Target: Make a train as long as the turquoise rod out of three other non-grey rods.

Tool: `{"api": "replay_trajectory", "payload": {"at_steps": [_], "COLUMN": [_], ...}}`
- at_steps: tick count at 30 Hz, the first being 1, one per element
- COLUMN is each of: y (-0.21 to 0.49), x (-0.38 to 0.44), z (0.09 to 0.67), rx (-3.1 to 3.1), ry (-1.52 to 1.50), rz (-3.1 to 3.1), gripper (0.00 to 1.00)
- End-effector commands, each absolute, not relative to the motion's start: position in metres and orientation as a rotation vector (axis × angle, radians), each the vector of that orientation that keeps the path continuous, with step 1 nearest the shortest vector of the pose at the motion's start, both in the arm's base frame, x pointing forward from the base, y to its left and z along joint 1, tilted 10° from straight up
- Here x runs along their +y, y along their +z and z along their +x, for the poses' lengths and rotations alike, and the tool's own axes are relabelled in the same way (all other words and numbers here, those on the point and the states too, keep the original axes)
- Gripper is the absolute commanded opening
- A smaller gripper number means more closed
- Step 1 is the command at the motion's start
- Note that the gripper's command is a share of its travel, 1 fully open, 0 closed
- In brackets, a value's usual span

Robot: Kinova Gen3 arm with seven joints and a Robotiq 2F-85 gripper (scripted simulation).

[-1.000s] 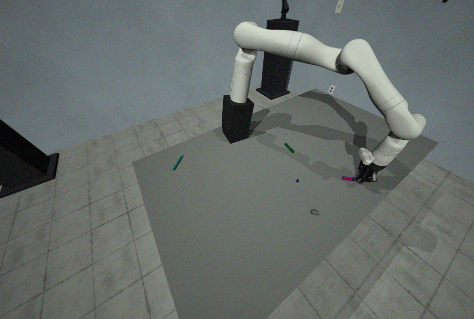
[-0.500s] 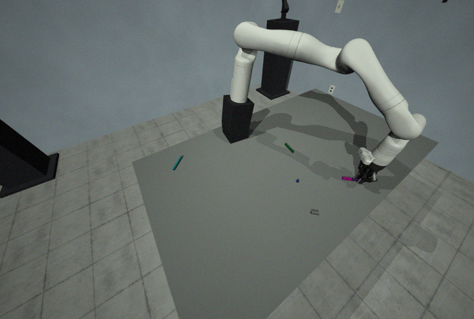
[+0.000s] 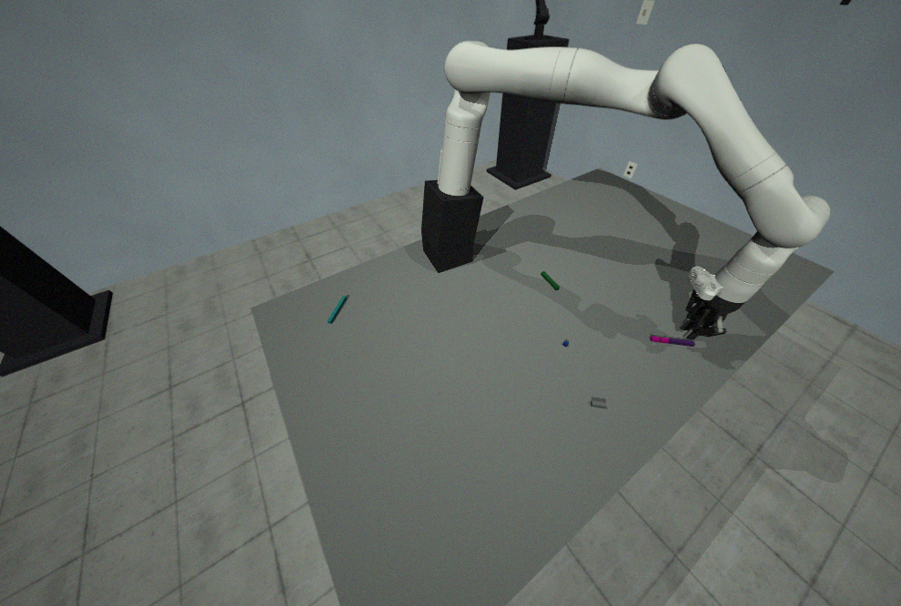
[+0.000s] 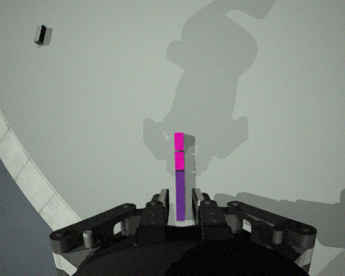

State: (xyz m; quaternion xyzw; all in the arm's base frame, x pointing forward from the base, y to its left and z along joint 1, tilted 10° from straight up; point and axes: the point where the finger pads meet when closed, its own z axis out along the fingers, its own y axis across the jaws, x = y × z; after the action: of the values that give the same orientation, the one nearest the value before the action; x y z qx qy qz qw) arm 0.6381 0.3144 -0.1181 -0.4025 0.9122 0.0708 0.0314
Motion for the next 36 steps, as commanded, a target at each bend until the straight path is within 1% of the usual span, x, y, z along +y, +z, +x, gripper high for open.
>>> {"api": "replay_trajectory", "payload": {"at_steps": [1, 13, 14, 36], "y": [-0.088, -0.067, -0.067, -0.067], "x": [0.317, 0.313, 0.313, 0.313], "z": [0.644, 0.644, 0.644, 0.644], "rx": [2.791, 2.791, 2.791, 2.791], "ry": [0.22, 0.22, 0.22, 0.22], "rz": [-1.229, -1.229, -1.229, -1.229], "gripper": [0.24, 0.24, 1.0, 1.0]}}
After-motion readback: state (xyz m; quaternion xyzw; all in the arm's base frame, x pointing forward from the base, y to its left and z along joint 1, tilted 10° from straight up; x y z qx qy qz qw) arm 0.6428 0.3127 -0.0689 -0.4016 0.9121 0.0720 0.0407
